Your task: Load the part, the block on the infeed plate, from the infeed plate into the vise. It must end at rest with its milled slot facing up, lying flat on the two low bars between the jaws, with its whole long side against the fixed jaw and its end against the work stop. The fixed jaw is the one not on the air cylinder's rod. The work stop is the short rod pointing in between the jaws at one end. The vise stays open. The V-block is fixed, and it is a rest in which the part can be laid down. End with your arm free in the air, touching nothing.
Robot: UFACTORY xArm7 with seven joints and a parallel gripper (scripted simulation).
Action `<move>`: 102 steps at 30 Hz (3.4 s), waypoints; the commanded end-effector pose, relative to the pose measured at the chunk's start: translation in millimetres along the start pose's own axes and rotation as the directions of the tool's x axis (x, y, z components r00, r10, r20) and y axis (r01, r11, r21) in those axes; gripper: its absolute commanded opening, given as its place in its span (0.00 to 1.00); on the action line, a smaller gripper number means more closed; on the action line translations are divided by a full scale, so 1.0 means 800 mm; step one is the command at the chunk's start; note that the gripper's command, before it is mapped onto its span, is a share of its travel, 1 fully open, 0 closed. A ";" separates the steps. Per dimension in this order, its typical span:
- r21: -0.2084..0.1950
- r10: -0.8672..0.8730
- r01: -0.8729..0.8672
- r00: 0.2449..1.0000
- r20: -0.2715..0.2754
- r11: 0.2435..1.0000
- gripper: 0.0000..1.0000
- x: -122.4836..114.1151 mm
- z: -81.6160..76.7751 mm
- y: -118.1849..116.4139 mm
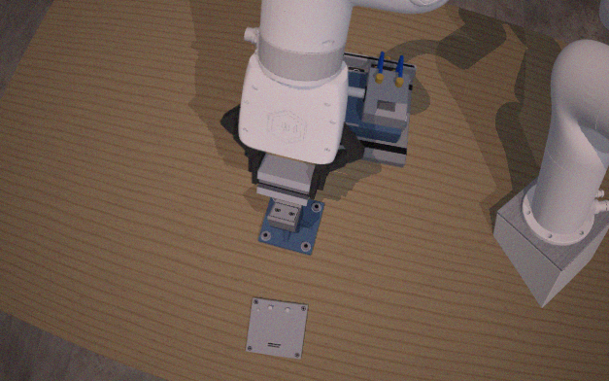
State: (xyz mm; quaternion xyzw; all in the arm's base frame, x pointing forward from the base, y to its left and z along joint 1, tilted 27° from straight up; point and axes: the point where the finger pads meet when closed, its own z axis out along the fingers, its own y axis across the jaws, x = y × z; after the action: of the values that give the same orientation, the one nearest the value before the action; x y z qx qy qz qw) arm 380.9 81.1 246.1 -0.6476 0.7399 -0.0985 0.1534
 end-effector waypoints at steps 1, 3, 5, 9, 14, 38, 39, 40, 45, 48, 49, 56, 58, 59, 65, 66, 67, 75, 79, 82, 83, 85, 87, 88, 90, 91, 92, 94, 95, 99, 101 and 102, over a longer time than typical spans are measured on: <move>0.002 -0.003 0.003 0.997 0.072 1.000 0.00 0.000 -0.001 -0.001; 0.002 -0.003 0.003 0.996 0.095 1.000 0.00 0.000 -0.001 -0.001; 0.002 -0.003 0.003 0.993 0.116 1.000 0.00 0.001 -0.001 -0.001; 0.002 -0.003 0.003 0.991 0.137 1.000 0.00 0.001 -0.001 -0.001; 0.002 -0.003 0.003 0.983 0.185 1.000 0.00 0.001 -0.001 -0.001; 0.001 -0.003 0.003 0.948 0.320 1.000 0.00 0.003 -0.001 -0.001; 0.001 -0.003 0.003 0.947 0.323 1.000 0.00 0.003 -0.001 -0.001; 0.002 -0.003 0.003 0.946 0.325 1.000 0.00 0.004 -0.001 -0.001; 0.002 -0.003 0.003 0.943 0.332 1.000 0.00 0.004 -0.001 -0.001; 0.002 -0.003 0.003 0.941 0.337 1.000 0.00 0.004 -0.001 -0.001; 0.002 -0.003 0.003 0.941 0.338 1.000 0.00 0.004 -0.001 -0.001; 0.002 -0.003 0.003 0.940 0.342 1.000 0.00 0.004 -0.001 -0.001; 0.002 -0.003 0.003 0.940 0.343 1.000 0.00 0.004 -0.001 -0.001; 0.002 -0.003 0.003 0.940 0.343 1.000 0.00 0.004 -0.001 -0.001; 0.002 -0.003 0.003 0.939 0.343 1.000 0.00 0.004 -0.001 -0.001; 0.002 -0.003 0.003 0.939 0.343 1.000 0.00 0.004 -0.001 -0.001; 0.002 -0.003 0.003 0.939 0.343 1.000 0.00 0.004 -0.001 -0.001; 0.002 -0.003 0.003 0.939 0.343 1.000 0.00 0.004 -0.001 -0.001; 0.002 -0.003 0.003 0.939 0.343 1.000 0.00 0.004 0.000 -0.001; 0.002 -0.003 0.003 0.939 0.343 1.000 0.00 0.004 0.000 -0.001; 0.002 -0.003 0.003 0.939 0.343 1.000 0.00 0.004 0.000 -0.001; 0.002 -0.003 0.003 0.939 0.343 1.000 0.00 0.004 0.000 -0.001; 0.002 -0.003 0.003 0.939 0.343 1.000 0.00 0.004 0.001 -0.001; 0.002 -0.003 0.003 0.939 0.343 1.000 0.00 0.005 0.001 -0.001; 0.002 -0.003 0.003 0.939 0.343 1.000 0.00 0.005 0.002 -0.001; 0.002 -0.003 0.003 0.939 0.343 1.000 0.00 0.005 0.002 -0.001; 0.002 -0.003 0.003 0.939 0.343 1.000 0.00 0.005 0.002 -0.001; 0.002 -0.003 0.003 0.939 0.343 1.000 0.00 0.005 0.003 -0.001; 0.002 -0.003 0.003 0.939 0.343 1.000 0.00 0.006 0.003 -0.001; 0.002 -0.003 0.003 0.939 0.343 1.000 0.00 0.007 0.006 -0.001; 0.002 -0.003 0.003 0.939 0.343 1.000 0.00 0.007 0.007 -0.001; 0.002 -0.003 0.003 0.939 0.343 1.000 0.00 0.008 0.008 -0.001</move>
State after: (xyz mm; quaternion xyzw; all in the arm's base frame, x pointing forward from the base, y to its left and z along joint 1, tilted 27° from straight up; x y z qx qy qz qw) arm 382.0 75.8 241.2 -0.6555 0.7016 0.0160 0.2791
